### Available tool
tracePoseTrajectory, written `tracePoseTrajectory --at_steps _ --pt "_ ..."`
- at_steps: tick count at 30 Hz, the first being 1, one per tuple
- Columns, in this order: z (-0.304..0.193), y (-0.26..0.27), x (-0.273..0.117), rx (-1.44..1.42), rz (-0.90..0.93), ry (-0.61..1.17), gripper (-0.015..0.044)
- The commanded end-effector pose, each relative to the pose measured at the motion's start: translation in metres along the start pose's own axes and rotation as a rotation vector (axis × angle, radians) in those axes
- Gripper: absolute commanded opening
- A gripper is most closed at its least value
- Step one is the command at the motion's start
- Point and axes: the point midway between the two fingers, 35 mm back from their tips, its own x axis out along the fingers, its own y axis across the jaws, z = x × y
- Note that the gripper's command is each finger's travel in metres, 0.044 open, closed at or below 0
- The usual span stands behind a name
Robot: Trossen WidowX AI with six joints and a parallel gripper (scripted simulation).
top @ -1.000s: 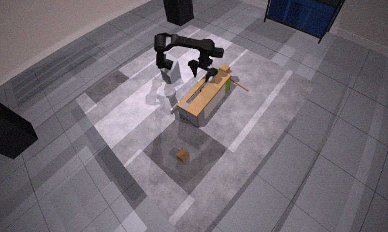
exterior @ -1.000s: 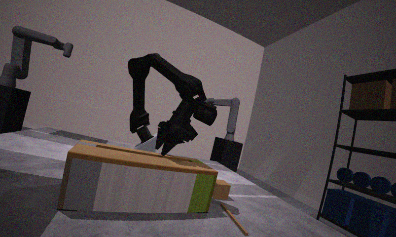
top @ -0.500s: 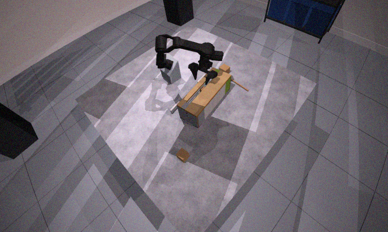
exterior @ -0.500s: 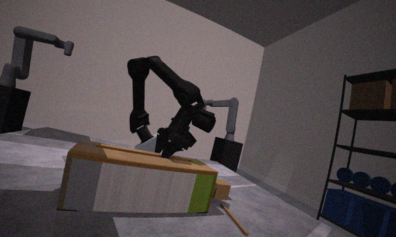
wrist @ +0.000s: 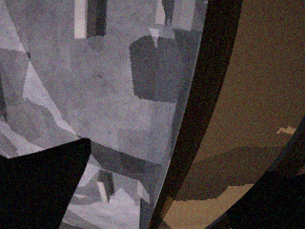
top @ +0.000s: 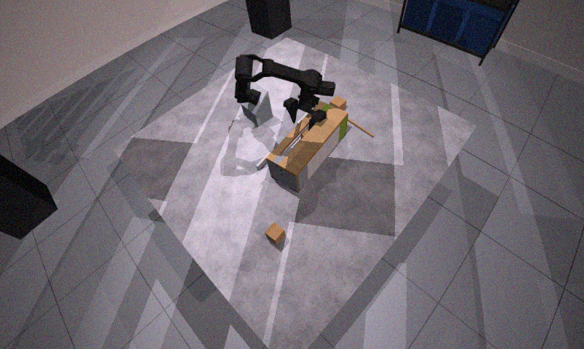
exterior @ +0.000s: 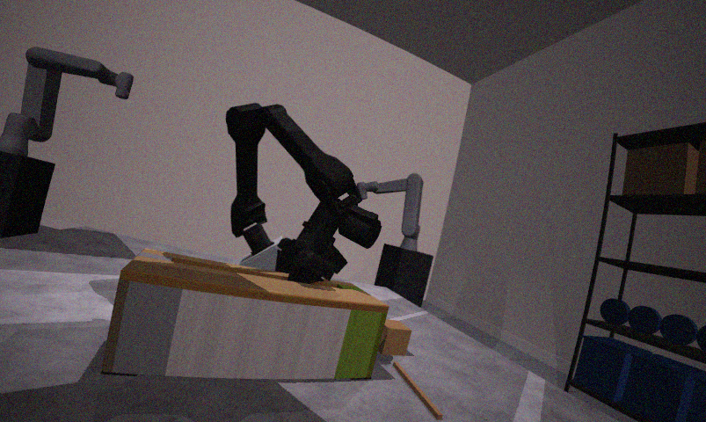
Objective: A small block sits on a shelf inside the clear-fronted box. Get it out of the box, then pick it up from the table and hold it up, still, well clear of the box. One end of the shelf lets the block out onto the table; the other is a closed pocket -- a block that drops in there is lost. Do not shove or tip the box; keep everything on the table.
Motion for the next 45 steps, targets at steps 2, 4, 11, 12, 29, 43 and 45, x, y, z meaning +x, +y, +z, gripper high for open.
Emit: tracePoseTrajectory --at_steps 2,4,11,12,29,43,45 --pt "0.0 0.0 0.0 0.0 0.0 0.0 0.04" --pt "-0.001 0.0 0.0 0.0 0.0 0.0 0.04" --pt "-0.014 0.0 0.006 -0.002 0.001 0.002 0.04" --pt "-0.016 0.0 0.007 -0.002 0.001 0.002 0.04" --pt "-0.044 0.0 0.017 -0.002 0.002 0.003 0.04" --pt "-0.067 0.0 0.025 -0.002 0.002 0.005 0.04" --pt "-0.07 0.0 0.026 -0.002 0.002 0.005 0.04"
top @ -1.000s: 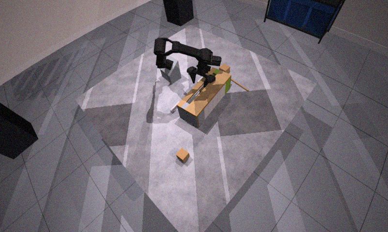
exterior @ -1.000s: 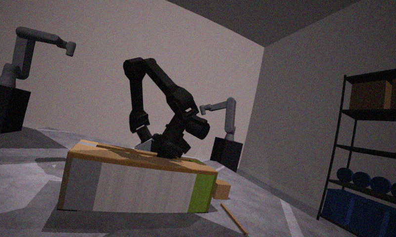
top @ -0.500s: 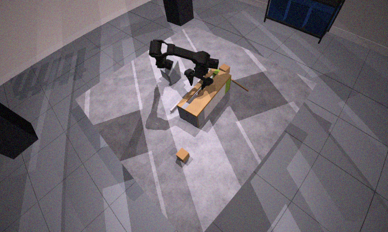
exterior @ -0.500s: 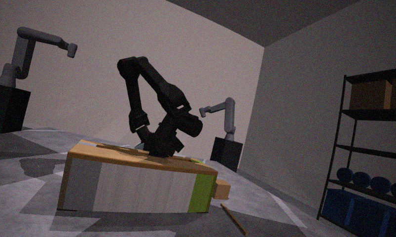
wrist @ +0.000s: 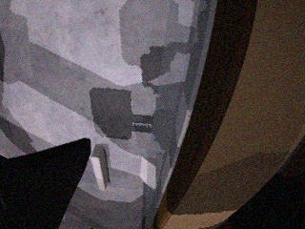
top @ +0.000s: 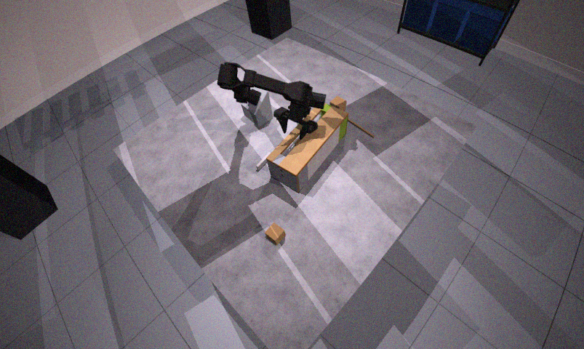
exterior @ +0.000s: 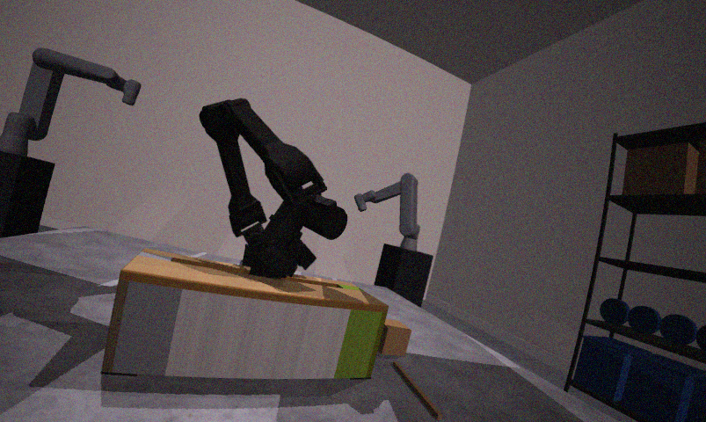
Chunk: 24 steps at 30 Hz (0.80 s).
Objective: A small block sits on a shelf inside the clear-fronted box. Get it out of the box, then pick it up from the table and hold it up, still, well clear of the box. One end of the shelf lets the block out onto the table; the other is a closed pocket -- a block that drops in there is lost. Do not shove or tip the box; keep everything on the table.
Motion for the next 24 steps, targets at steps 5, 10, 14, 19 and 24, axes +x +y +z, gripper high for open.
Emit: tracePoseTrajectory --at_steps 5,10,14,19,24 --pt "-0.016 -0.001 0.004 0.004 -0.007 0.004 0.04" --pt "-0.024 -0.001 0.007 0.004 -0.007 0.004 0.04" --pt "-0.03 -0.001 0.009 0.004 -0.007 0.004 0.04" --pt "-0.038 -0.001 0.011 0.004 -0.007 0.005 0.04" --pt "-0.046 -0.001 0.014 0.004 -0.007 0.005 0.04"
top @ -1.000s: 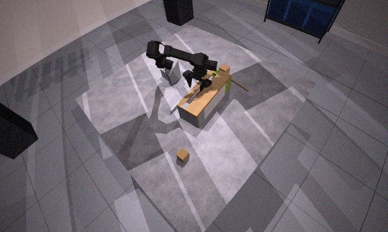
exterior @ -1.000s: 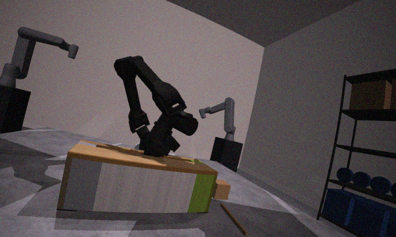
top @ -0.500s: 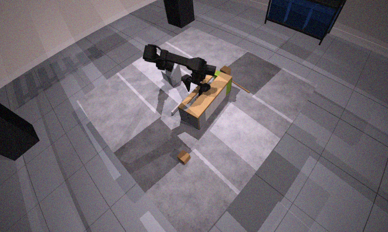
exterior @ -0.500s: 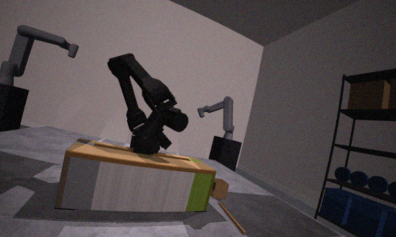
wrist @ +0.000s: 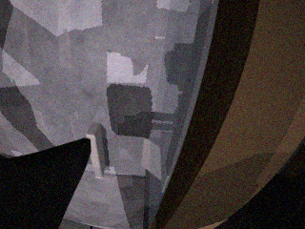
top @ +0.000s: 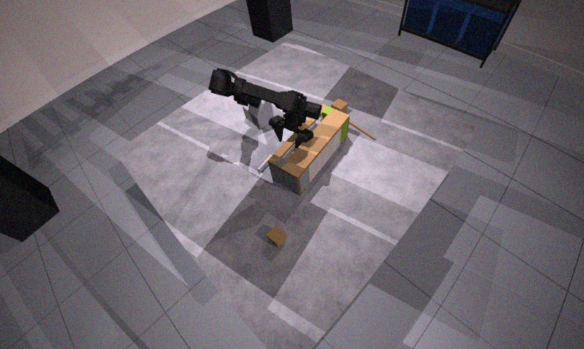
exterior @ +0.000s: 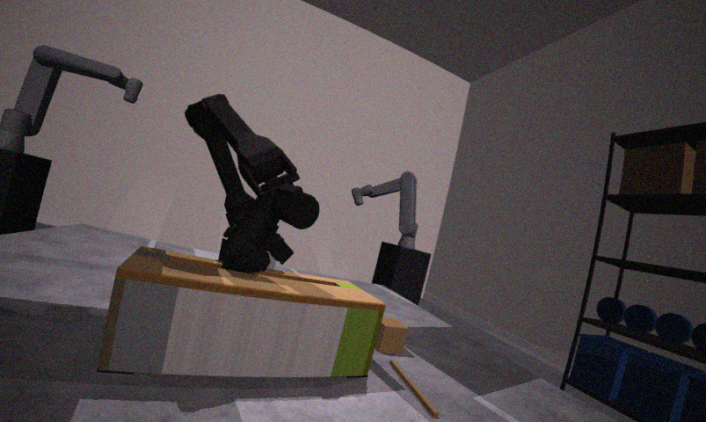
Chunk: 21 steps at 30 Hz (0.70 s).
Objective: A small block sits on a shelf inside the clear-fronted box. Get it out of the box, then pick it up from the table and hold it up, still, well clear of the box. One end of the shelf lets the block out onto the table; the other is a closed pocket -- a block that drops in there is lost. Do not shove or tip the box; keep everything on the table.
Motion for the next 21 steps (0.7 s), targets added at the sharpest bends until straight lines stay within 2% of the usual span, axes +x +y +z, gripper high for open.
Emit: tracePoseTrajectory --at_steps 1,21 --pt "-0.01 -0.001 0.001 0.006 -0.008 0.004 0.04" --pt "-0.04 -0.001 0.011 0.006 -0.007 0.006 0.04"
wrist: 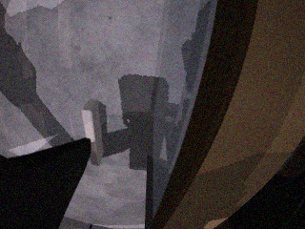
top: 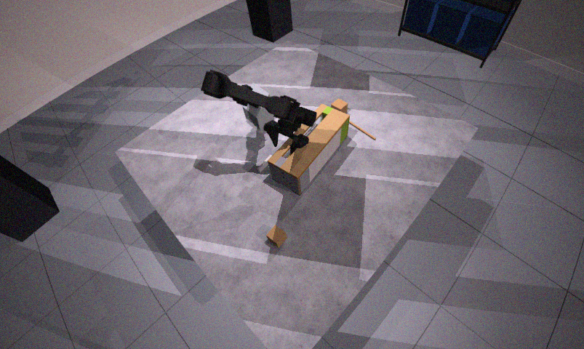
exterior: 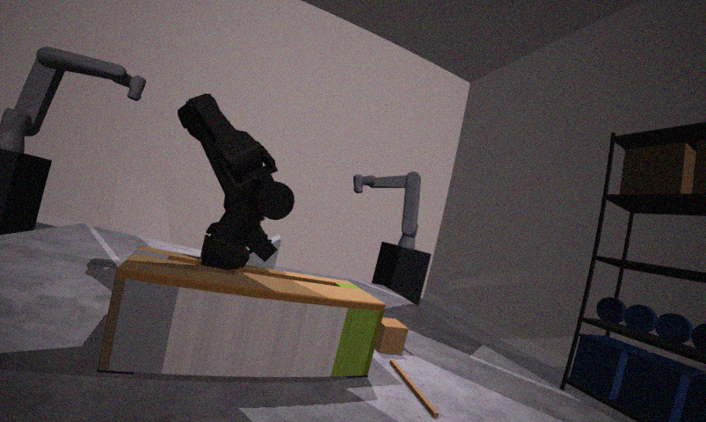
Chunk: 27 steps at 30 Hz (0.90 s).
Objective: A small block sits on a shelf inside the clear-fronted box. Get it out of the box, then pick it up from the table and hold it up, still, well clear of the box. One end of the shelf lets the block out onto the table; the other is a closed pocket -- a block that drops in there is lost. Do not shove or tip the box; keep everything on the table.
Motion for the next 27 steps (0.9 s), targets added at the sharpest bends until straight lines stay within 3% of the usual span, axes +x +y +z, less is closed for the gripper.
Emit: tracePoseTrajectory --at_steps 1,19,27 --pt "-0.01 -0.001 0.001 0.007 -0.006 0.005 0.04" --pt "-0.034 -0.001 0.009 0.007 -0.006 0.006 0.04" --pt "-0.047 -0.001 -0.046 0.001 -0.001 -0.003 0.04"
